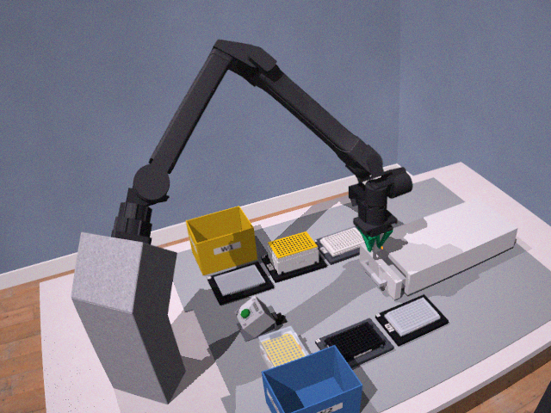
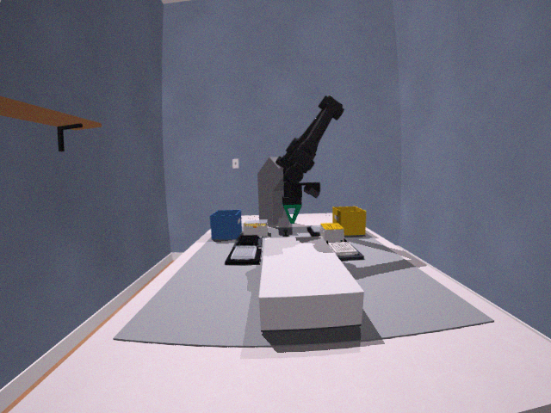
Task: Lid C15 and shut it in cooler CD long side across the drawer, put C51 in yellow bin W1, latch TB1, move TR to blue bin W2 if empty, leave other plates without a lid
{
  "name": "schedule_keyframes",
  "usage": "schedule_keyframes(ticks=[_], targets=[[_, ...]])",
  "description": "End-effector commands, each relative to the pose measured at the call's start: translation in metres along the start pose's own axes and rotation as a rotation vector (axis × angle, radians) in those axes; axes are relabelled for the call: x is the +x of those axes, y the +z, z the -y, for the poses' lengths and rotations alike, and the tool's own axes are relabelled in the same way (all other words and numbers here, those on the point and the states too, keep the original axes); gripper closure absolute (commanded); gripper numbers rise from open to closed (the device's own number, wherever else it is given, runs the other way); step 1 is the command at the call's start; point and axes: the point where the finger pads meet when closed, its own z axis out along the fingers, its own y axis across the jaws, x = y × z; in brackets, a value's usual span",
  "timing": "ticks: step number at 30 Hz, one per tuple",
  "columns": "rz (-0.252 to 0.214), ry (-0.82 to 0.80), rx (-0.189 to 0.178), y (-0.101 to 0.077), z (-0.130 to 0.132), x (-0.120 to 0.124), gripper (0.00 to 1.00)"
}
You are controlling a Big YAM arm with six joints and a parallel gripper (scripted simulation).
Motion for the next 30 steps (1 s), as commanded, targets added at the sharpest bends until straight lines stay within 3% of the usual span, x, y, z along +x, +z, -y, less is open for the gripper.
schedule_keyframes(ticks=[1,28,30], targets=[[0.005,0.010,-0.028,0.0094,-0.0069,-0.0036,0.70],[0.005,0.010,-0.028,0.0094,-0.0069,-0.0036,0.70],[0.005,0.004,-0.010,0.0111,-0.0001,-0.0047,0.70]])
